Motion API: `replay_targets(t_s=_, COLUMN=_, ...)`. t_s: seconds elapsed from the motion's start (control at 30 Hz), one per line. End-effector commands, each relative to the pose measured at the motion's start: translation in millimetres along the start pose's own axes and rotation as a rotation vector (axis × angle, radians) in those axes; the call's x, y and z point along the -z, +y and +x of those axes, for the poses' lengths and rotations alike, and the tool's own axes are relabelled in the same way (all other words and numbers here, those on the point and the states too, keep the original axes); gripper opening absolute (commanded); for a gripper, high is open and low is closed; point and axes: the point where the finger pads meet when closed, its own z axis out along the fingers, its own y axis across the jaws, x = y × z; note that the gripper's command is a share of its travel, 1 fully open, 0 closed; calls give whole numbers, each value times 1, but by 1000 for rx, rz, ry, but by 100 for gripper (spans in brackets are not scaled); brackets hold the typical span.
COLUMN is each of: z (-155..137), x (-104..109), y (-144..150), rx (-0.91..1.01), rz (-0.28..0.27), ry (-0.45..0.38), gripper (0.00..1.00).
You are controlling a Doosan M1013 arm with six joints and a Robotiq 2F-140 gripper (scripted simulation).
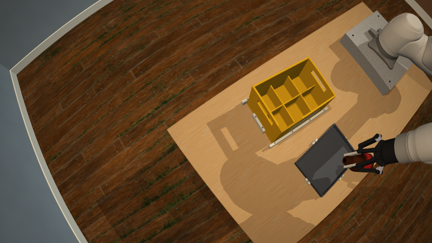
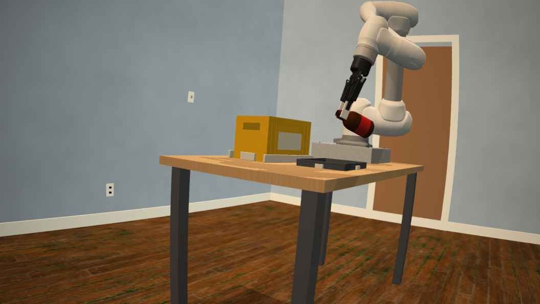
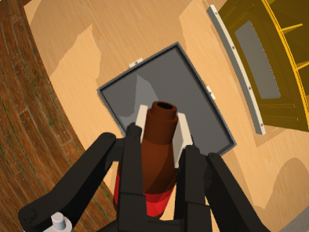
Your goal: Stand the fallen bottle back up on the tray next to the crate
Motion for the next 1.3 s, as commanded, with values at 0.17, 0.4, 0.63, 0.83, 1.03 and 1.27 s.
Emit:
replay_targets(t_s=0.17, z=-3, x=1, y=0, rx=1, rz=3, ry=7, gripper=10)
replay_targets(t_s=0.4, z=-4, x=0, y=1, rx=1, rz=-1, ry=30, gripper=10)
replay_targets(t_s=0.63, z=-4, x=0, y=1, rx=0, rz=-4, ry=59, gripper=10)
replay_targets(t_s=0.83, z=-5, x=-1, y=2, rx=0, rz=-5, ry=102, gripper=10)
replay_targets(t_s=1.03, z=-6, x=0, y=1, rx=0, rz=-3, ry=142, gripper=10)
replay_targets(t_s=1.27, z=-6, x=0, y=0, rx=1, rz=0, ry=165, gripper=10)
